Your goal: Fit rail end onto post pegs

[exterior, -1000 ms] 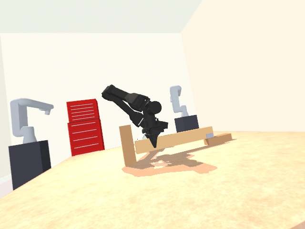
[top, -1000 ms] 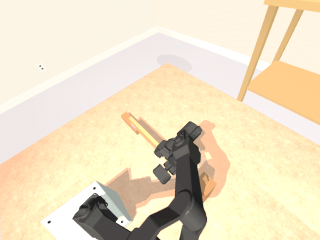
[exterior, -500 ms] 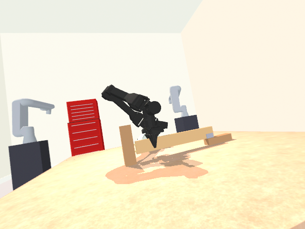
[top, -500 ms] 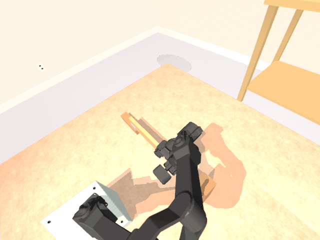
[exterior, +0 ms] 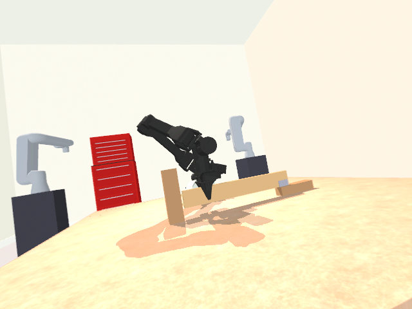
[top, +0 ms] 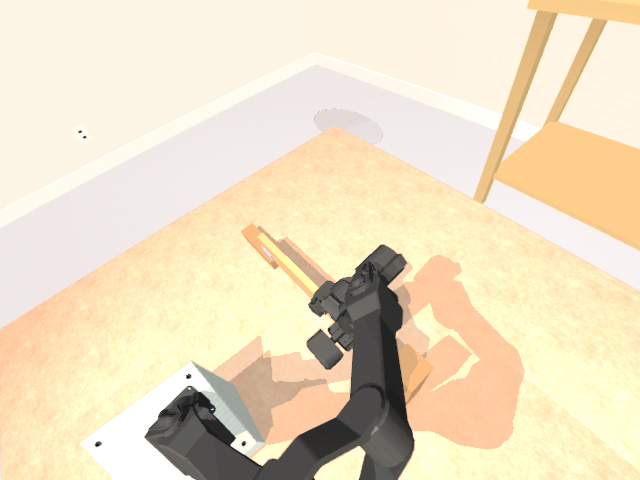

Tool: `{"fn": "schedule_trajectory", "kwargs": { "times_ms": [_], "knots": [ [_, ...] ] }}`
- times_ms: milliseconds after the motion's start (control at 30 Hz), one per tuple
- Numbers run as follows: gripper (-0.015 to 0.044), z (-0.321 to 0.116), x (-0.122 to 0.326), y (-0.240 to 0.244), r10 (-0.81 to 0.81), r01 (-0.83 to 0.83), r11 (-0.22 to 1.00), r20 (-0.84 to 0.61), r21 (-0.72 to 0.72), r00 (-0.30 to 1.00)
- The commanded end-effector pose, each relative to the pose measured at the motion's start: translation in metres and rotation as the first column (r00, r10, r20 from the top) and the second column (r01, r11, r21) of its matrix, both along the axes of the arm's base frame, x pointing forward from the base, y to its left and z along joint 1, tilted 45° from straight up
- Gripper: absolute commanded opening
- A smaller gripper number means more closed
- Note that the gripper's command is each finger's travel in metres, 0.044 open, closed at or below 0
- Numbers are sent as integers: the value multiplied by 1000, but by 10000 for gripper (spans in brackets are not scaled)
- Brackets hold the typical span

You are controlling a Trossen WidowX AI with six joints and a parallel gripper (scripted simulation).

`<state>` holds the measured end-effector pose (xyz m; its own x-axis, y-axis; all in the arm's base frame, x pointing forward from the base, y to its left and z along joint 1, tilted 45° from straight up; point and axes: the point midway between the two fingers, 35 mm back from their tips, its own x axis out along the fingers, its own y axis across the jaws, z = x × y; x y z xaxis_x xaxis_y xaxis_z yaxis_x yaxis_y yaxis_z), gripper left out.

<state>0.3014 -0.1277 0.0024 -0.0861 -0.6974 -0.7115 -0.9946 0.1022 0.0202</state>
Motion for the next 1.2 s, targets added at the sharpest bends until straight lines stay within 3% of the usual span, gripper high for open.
{"fn": "schedule_trajectory", "kwargs": {
  "times_ms": [0,1167],
  "knots": [
    [0,2,0,-4,-1,1,1000,0,-14,1000],
    [0,8,0,-7,-1,1,1000,0,-14,1000]
  ]
}}
